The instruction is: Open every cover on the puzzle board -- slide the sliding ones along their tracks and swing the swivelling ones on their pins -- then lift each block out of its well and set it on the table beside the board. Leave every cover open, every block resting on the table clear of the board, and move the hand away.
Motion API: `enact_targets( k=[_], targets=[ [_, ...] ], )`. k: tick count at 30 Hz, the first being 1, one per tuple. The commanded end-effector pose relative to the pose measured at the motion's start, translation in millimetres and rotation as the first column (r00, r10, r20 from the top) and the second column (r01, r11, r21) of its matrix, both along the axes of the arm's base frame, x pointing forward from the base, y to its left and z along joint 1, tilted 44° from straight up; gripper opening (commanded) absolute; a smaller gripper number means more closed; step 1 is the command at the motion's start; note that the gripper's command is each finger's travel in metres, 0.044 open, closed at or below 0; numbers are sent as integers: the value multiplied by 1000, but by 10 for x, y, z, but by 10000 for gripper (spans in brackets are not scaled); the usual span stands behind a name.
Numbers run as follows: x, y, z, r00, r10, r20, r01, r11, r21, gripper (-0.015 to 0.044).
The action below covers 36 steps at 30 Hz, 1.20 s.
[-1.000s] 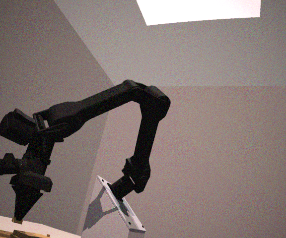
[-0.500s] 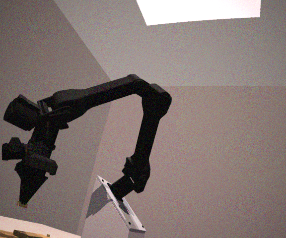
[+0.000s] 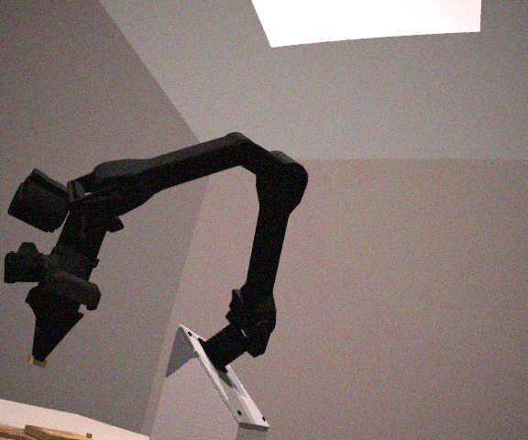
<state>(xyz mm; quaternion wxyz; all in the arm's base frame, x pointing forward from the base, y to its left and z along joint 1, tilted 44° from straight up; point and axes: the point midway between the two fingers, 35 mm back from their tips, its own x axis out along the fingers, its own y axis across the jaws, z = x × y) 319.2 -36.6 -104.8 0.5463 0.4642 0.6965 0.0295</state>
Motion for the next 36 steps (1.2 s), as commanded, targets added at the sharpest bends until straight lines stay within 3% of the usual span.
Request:
enact_targets(
  k=[1,36],
  targets=[
    [-139,-112,-99,1000,2,-6,-2,1000,-9,80],
    [-1260,-671,-651,1000,5,-15,-5,1000,-13,80]
  ],
)
